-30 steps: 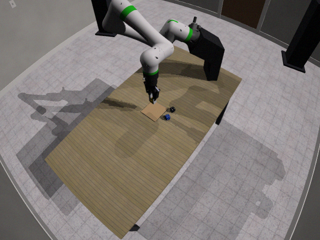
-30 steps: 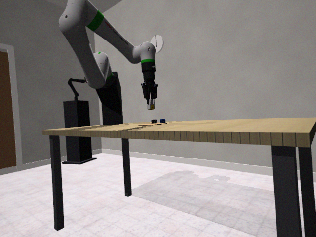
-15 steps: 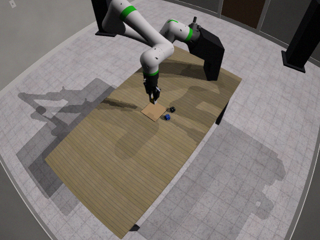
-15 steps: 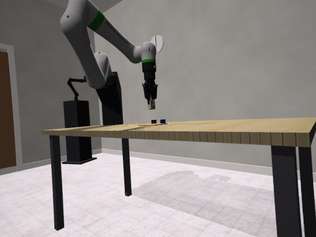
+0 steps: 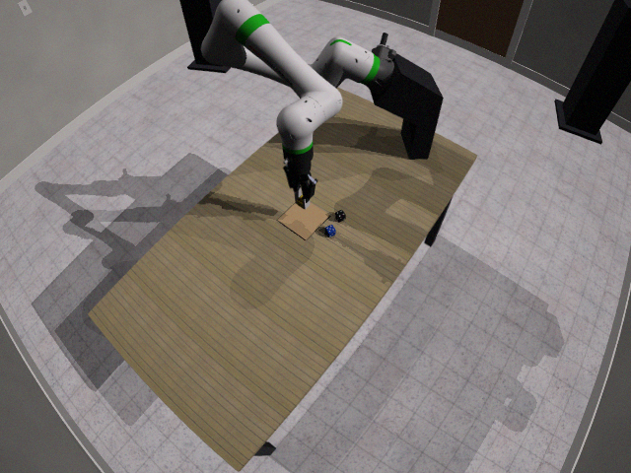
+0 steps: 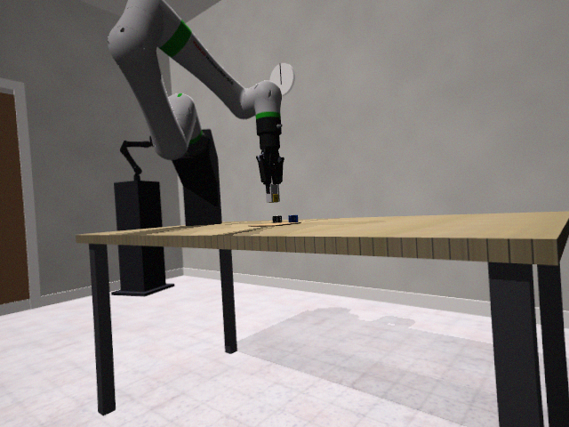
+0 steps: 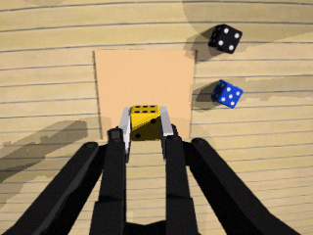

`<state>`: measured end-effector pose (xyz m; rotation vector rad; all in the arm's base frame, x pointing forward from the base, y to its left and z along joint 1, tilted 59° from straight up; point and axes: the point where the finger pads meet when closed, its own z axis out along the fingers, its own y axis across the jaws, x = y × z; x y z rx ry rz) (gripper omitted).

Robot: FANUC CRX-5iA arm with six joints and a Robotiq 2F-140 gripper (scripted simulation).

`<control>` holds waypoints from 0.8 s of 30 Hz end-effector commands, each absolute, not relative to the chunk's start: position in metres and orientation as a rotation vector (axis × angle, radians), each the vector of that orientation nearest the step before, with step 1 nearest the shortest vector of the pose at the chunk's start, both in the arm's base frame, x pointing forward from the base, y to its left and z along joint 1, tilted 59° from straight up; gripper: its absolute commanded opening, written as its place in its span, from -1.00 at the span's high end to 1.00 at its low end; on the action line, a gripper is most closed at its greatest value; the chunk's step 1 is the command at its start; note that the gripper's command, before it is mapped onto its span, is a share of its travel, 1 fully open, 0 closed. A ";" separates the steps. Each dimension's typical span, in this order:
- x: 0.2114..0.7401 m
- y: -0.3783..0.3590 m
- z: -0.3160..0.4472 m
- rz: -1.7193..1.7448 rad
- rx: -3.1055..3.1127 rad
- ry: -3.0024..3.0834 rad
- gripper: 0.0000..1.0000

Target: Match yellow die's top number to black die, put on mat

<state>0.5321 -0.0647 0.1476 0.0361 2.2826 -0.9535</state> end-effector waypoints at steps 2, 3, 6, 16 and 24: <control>0.546 -0.079 0.136 -0.953 0.035 2.281 0.68; 0.548 -0.082 0.134 -0.953 0.035 2.281 0.68; 0.551 -0.085 0.131 -0.953 0.035 2.281 0.68; 0.573 -0.110 0.112 -0.953 0.035 2.281 0.68; 0.576 -0.113 0.109 -0.953 0.035 2.281 0.68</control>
